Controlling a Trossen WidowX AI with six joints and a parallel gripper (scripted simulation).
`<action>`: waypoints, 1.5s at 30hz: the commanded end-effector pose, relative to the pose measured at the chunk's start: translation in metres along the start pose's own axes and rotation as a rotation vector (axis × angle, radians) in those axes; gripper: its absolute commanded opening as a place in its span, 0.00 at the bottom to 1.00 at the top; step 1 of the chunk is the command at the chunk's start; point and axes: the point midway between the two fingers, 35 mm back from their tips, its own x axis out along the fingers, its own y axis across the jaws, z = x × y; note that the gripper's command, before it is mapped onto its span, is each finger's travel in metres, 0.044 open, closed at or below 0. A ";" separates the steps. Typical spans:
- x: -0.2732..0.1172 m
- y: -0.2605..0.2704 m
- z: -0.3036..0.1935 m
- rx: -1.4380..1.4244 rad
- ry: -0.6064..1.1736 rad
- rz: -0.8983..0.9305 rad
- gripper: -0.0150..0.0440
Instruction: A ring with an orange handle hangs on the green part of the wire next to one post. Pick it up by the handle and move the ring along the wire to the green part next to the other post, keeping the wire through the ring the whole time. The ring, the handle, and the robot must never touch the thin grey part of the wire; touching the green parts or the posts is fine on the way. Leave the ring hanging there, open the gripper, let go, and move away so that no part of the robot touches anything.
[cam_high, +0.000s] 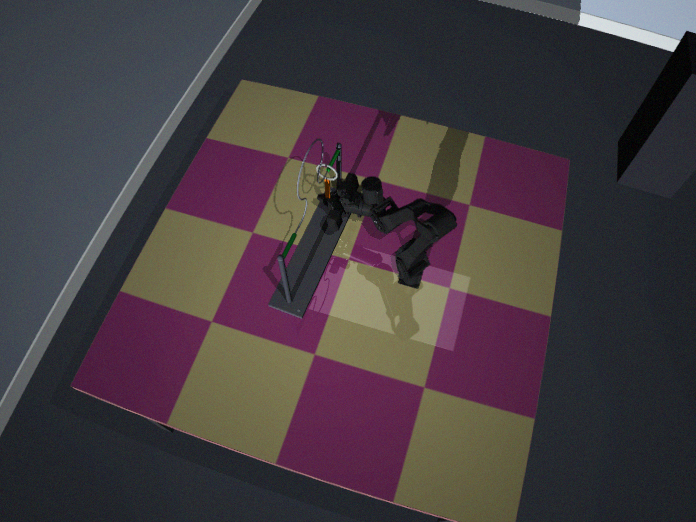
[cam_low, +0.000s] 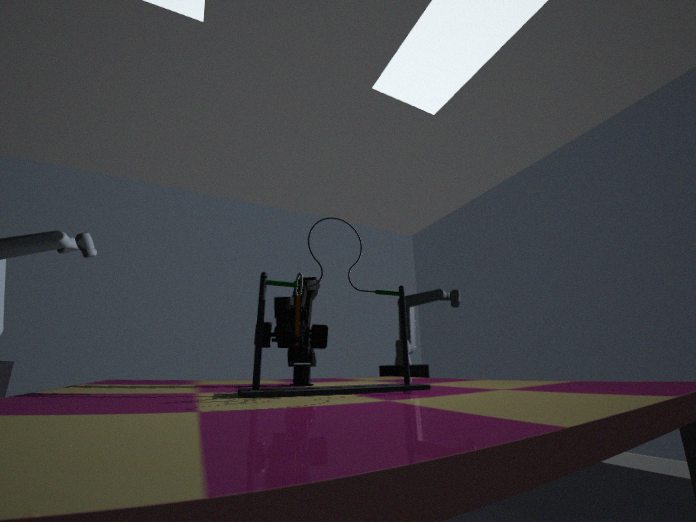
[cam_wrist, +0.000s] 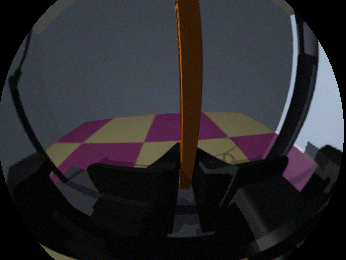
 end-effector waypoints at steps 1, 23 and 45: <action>-0.001 0.005 0.000 0.010 0.000 -0.001 0.00; 0.000 0.046 0.002 0.158 0.000 0.030 0.00; -0.013 0.113 0.026 0.537 0.072 0.130 0.00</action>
